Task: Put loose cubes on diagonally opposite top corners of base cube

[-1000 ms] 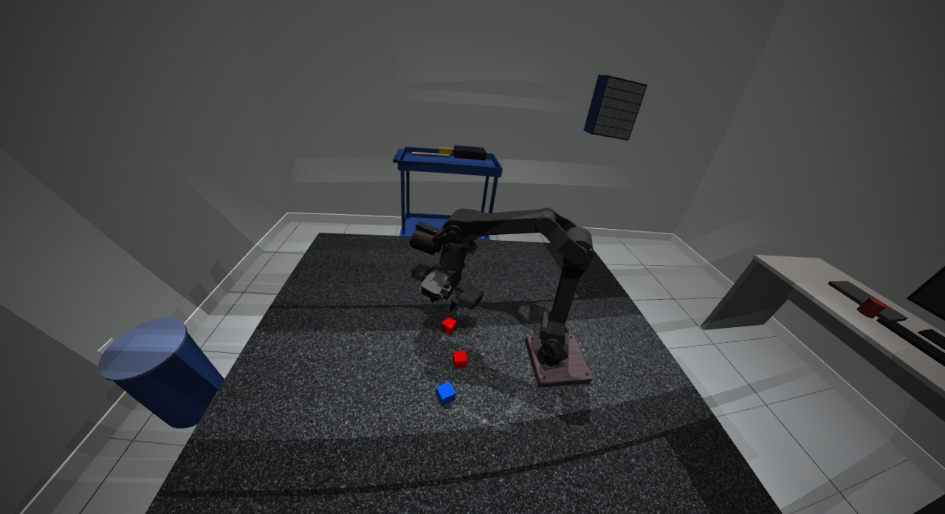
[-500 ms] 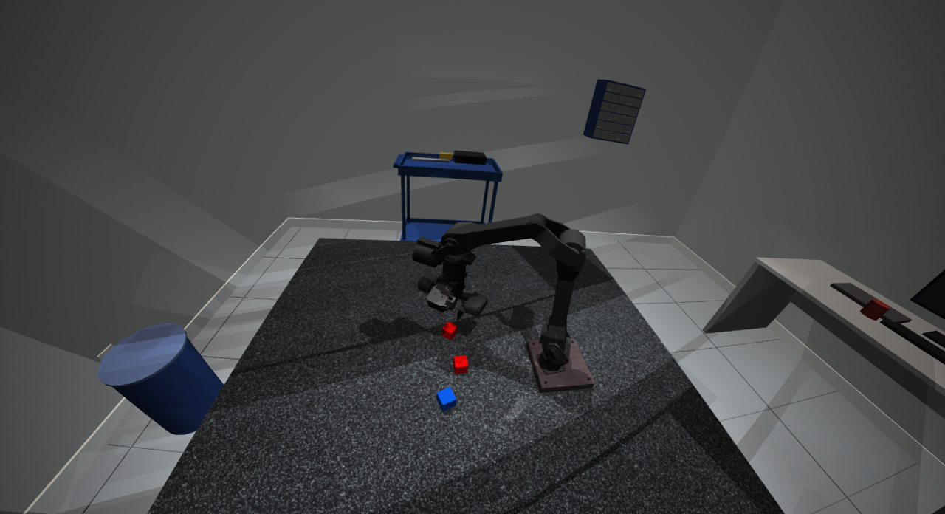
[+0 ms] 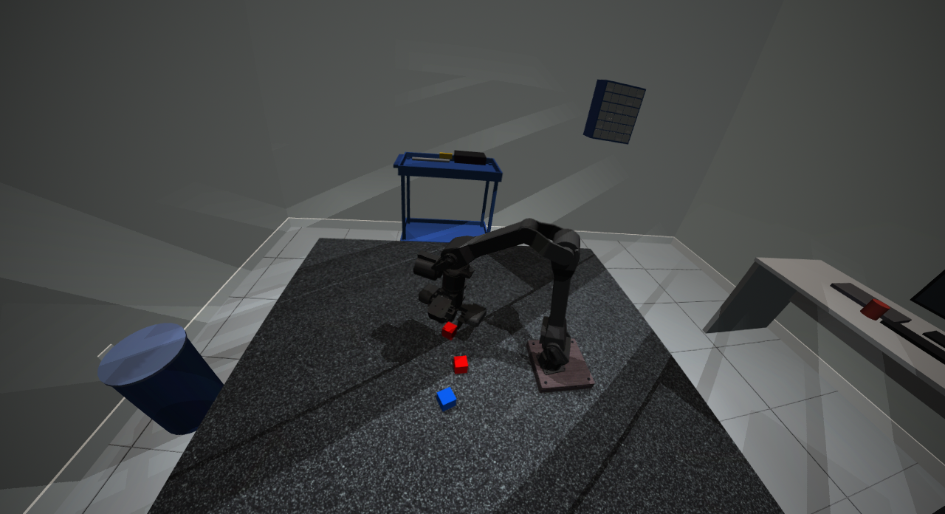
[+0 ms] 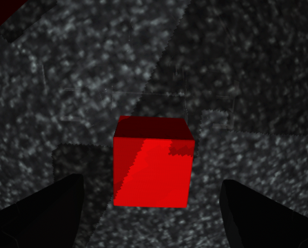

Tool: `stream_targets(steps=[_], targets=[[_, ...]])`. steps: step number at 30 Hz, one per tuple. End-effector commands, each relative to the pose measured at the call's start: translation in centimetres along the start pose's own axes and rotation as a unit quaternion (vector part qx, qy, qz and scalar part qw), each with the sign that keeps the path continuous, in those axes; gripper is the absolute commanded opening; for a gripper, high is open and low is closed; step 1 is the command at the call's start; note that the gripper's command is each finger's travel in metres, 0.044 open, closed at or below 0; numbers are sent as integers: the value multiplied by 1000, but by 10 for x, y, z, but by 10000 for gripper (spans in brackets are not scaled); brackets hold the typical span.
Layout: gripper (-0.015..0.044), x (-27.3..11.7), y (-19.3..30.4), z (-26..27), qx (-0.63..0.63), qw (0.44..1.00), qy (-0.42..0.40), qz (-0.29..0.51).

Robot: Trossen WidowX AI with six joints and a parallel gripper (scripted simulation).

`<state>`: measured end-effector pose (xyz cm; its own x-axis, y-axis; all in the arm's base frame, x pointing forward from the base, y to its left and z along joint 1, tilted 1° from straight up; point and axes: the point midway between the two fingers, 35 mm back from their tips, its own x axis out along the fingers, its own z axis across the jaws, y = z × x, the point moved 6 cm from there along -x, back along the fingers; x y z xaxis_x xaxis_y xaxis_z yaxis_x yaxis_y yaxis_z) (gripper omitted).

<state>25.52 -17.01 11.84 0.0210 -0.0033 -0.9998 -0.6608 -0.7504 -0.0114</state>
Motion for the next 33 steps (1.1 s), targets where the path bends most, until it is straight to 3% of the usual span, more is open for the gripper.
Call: stream_targets(steps=[1, 17, 23, 33], targets=[[265, 5, 0, 0, -3, 1000, 1, 2], [265, 29, 0, 0, -3, 1000, 1, 2], [107, 29, 0, 0, -3, 1000, 1, 2], [105, 20, 4, -4, 21, 1000, 14, 6]])
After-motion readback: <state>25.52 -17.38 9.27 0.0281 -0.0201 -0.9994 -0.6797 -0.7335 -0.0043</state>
